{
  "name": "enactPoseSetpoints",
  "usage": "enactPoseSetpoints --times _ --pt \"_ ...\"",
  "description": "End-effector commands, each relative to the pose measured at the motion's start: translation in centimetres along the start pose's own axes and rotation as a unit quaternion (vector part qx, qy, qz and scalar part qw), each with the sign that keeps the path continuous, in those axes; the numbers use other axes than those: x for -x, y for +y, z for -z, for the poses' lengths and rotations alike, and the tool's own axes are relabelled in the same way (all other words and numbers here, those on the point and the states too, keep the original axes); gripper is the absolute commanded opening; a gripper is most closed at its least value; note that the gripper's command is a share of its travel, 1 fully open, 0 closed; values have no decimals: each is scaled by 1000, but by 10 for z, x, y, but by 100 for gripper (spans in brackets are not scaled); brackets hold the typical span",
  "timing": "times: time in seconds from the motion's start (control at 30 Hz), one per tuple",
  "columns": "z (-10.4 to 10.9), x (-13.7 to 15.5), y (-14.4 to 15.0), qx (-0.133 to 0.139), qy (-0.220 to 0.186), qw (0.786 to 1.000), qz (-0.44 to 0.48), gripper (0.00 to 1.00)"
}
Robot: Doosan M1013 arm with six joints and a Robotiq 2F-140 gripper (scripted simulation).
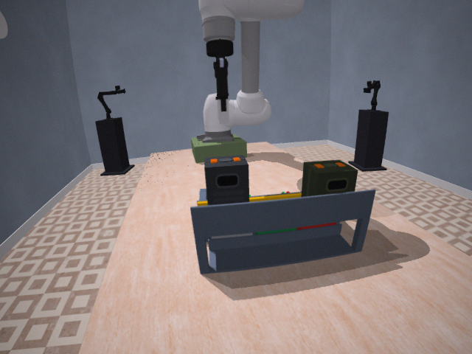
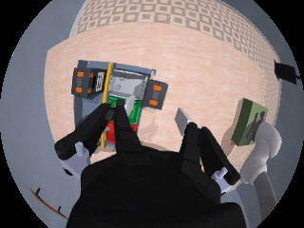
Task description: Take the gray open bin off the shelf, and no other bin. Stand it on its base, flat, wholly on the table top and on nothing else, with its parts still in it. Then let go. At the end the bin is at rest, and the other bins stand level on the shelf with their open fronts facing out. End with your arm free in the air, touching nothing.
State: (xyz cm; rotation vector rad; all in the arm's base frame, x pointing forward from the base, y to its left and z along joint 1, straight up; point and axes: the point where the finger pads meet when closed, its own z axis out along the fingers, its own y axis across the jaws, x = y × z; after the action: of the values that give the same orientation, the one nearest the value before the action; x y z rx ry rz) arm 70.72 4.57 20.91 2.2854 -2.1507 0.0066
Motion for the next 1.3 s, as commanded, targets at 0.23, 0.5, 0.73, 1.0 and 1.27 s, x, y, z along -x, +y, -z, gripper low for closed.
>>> enactPoseSetpoints --times 0.23,0.5,0.73,1.0,1.27 --pt "-15 0 0 0 0 1000 0 57" --pt "-66 0 1 0 0 1000 0 57" --pt "-66 0 1 0 0 1000 0 57" --pt "-58 0 1 0 0 1000 0 57" --pt "-56 0 1 0 0 1000 0 57"
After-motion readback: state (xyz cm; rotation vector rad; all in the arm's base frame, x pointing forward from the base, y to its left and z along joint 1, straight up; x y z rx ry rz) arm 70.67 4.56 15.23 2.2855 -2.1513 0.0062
